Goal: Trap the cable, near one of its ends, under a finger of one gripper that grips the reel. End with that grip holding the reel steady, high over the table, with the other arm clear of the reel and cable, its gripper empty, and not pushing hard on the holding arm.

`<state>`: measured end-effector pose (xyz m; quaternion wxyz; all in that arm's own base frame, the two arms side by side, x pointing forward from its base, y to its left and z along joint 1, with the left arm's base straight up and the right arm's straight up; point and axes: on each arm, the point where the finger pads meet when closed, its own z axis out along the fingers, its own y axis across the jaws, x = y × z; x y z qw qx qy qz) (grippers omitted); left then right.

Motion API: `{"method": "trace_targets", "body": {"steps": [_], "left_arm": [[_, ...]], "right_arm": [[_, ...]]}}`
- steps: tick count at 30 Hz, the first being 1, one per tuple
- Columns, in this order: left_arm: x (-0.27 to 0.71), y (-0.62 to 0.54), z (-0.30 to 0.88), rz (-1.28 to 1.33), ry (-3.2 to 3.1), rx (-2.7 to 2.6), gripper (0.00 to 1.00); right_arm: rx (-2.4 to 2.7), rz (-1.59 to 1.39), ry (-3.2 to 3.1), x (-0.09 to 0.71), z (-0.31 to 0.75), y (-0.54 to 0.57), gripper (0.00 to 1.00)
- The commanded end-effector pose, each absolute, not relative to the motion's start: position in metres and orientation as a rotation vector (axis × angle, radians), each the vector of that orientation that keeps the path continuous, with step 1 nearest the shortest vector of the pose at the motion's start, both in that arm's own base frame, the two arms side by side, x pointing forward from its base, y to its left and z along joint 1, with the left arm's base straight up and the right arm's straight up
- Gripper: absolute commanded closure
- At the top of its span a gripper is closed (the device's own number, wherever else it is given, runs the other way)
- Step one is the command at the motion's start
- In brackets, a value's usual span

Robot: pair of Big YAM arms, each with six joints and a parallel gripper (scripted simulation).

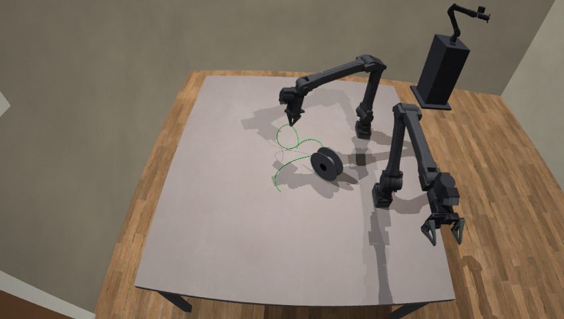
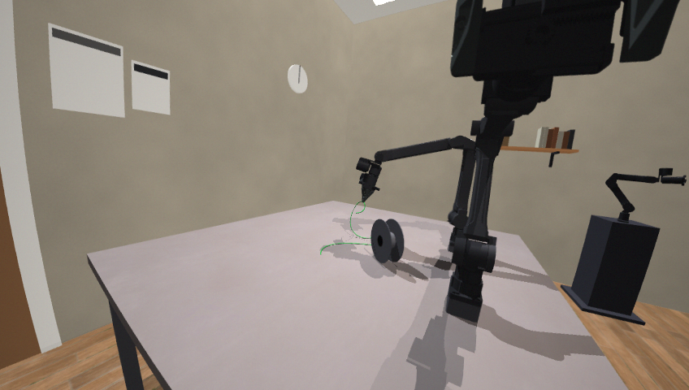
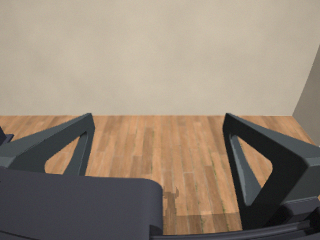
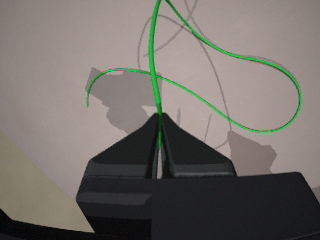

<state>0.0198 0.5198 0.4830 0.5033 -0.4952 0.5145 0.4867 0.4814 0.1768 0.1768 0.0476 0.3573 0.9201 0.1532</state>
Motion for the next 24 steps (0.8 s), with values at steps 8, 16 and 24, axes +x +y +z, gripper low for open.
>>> {"method": "trace_targets", "body": {"steps": [8,16,24], "left_arm": [[0.016,0.519,0.493,1.185,1.212,-1.18,0.0],[0.016,0.519,0.493,1.185,1.212,-1.18,0.0],[0.016,0.519,0.493,1.185,1.212,-1.18,0.0]], "right_arm": [[0.874,0.506,2.869,0.479,0.192,0.16,1.0],[0.664,0.527,2.933,0.476,0.198,0.153,1.0],[0.595,0.529,2.961,0.477,0.195,0.165,1.0]]}}
